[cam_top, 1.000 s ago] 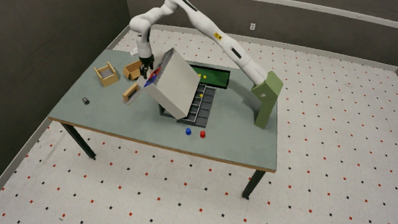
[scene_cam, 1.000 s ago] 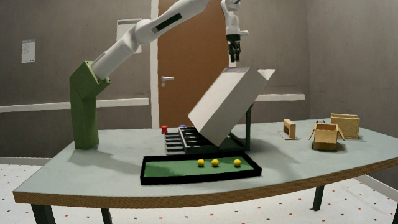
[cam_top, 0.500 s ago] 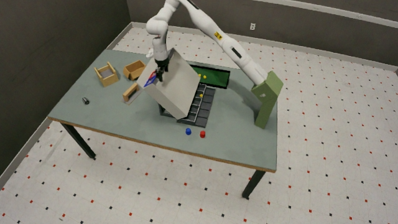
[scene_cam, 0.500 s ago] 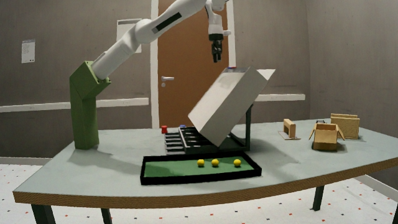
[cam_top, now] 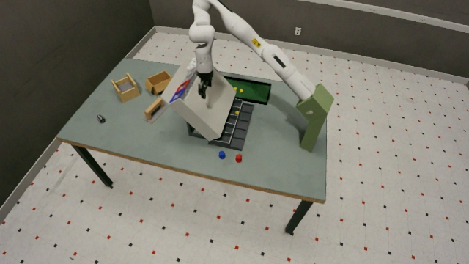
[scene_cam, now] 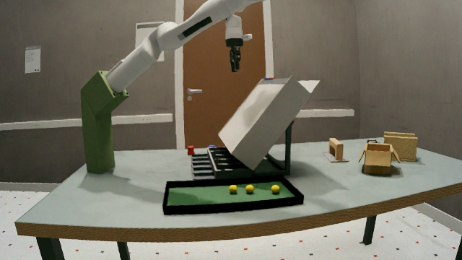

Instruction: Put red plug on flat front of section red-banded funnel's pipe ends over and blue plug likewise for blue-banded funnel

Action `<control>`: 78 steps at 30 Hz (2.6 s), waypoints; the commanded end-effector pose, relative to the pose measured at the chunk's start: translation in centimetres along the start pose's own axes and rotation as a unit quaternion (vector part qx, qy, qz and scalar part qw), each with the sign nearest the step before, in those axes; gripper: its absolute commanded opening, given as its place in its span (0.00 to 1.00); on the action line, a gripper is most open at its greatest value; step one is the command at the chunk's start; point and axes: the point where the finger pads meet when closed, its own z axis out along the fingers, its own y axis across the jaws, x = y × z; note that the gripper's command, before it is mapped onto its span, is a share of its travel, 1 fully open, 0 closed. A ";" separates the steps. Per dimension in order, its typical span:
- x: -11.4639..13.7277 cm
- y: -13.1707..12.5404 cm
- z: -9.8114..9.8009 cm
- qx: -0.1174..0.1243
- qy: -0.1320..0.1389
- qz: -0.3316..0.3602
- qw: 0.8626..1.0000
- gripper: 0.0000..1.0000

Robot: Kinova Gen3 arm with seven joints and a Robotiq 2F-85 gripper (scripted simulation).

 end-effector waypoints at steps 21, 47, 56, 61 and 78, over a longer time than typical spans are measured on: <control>-9.1 10.4 5.8 0.004 -0.004 -0.002 1.000 1.00; -13.0 14.9 8.3 0.005 -0.006 -0.003 1.000 1.00; -13.0 14.9 8.3 0.005 -0.006 -0.003 1.000 1.00; -13.0 14.9 8.3 0.005 -0.006 -0.002 1.000 1.00; -13.0 14.8 8.3 0.005 -0.007 -0.002 1.000 1.00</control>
